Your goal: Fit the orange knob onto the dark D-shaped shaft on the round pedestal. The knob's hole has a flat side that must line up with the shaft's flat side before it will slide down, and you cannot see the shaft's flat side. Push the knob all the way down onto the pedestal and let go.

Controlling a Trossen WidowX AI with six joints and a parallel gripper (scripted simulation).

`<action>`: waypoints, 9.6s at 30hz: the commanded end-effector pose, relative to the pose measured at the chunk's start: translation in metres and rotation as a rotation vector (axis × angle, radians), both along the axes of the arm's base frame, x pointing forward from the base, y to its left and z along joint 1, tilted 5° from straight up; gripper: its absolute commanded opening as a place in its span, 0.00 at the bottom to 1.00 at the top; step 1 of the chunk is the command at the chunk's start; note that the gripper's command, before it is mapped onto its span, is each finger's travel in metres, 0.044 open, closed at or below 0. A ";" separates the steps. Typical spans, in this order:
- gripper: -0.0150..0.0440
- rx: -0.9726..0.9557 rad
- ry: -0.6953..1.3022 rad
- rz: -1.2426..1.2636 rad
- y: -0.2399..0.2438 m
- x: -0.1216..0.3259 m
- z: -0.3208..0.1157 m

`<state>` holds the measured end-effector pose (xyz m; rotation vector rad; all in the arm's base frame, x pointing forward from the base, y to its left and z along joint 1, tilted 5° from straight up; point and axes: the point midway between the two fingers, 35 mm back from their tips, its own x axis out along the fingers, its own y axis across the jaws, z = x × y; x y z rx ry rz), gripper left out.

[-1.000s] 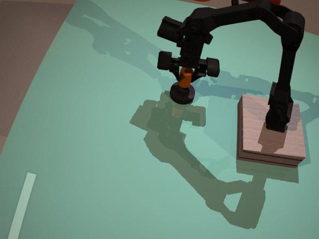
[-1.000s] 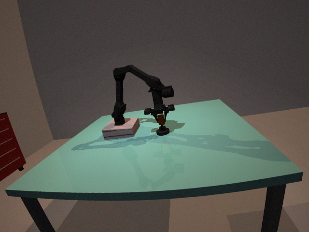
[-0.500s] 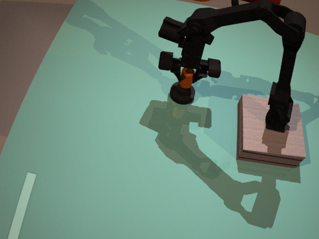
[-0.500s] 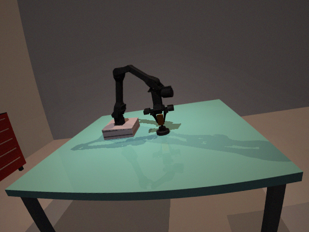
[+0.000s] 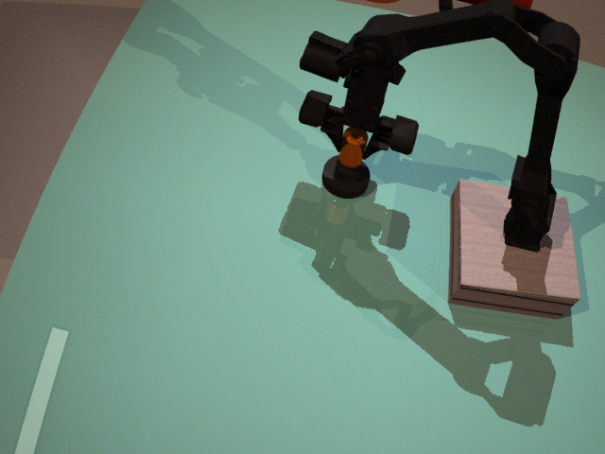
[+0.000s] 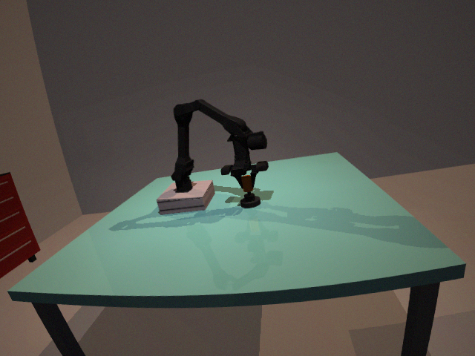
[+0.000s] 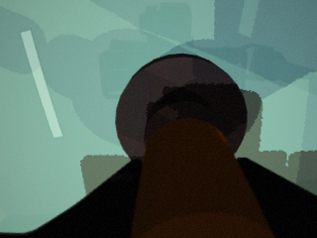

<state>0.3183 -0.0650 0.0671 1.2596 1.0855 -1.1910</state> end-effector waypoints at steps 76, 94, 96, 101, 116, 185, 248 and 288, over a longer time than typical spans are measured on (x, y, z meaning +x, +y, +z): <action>0.25 0.040 -0.019 -0.423 0.000 -0.002 0.002; 0.25 0.040 -0.019 -0.423 0.000 0.000 -0.002; 0.25 0.040 -0.019 -0.423 0.000 -0.001 -0.003; 0.25 0.040 -0.019 -0.423 0.000 -0.003 -0.003; 0.25 0.040 -0.019 -0.423 0.000 -0.001 0.000; 0.25 0.080 -0.037 -0.839 0.000 0.002 0.000; 0.25 0.100 -0.046 -1.047 0.000 0.003 -0.002; 0.25 0.120 -0.054 -1.256 0.001 0.000 -0.001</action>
